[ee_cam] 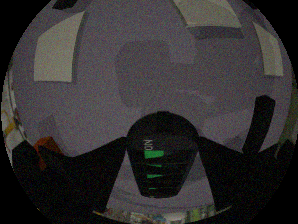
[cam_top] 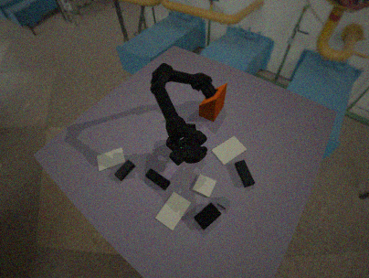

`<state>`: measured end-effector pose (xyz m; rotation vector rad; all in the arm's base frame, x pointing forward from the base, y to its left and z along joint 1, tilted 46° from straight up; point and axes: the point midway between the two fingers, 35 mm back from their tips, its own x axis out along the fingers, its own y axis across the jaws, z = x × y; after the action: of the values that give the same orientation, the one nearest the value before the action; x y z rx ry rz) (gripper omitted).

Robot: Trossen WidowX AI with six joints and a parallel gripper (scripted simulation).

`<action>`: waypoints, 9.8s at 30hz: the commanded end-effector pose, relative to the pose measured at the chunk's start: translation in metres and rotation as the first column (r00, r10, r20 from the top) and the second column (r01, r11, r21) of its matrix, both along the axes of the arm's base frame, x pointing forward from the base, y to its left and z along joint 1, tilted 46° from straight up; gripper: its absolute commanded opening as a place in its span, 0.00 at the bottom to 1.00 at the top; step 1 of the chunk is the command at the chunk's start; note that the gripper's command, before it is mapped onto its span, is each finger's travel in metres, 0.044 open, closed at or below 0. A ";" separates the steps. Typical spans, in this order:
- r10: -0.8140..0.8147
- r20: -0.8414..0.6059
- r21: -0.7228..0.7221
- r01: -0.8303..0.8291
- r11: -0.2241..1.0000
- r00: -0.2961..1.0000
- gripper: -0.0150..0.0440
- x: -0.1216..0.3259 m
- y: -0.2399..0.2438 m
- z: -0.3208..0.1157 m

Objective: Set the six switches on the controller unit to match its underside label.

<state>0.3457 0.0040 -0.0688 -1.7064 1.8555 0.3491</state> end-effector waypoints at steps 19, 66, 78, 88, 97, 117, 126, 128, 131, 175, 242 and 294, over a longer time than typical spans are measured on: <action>0.008 -0.002 0.010 -0.008 1.000 1.000 0.82 -0.002 0.005 0.013; 0.026 0.012 0.107 -0.027 0.994 1.000 0.82 -0.008 0.012 0.051; 0.031 0.016 0.132 -0.033 0.991 0.999 0.82 -0.010 0.012 0.060; 0.034 0.020 0.151 -0.037 0.988 0.999 0.82 -0.012 0.012 0.069; 0.037 0.023 0.168 -0.041 0.985 0.999 0.82 -0.013 0.011 0.076; 0.044 0.029 0.207 -0.049 0.977 0.999 0.82 -0.017 0.008 0.092; 0.047 0.032 0.223 -0.053 0.973 0.998 0.82 -0.018 0.006 0.098; 0.047 0.033 0.226 -0.054 0.973 0.998 0.82 -0.019 0.006 0.100; 0.048 0.034 0.230 -0.055 0.972 0.998 0.82 -0.019 0.005 0.100; 0.059 0.046 0.294 -0.070 0.953 0.997 0.82 -0.025 -0.005 0.130; 0.072 0.066 0.385 -0.092 0.918 0.995 0.82 -0.038 -0.037 0.176; 0.059 0.045 0.292 -0.069 0.954 0.997 0.82 -0.047 -0.058 0.202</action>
<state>0.2999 -0.0484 0.1302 -1.5466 1.6137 0.5989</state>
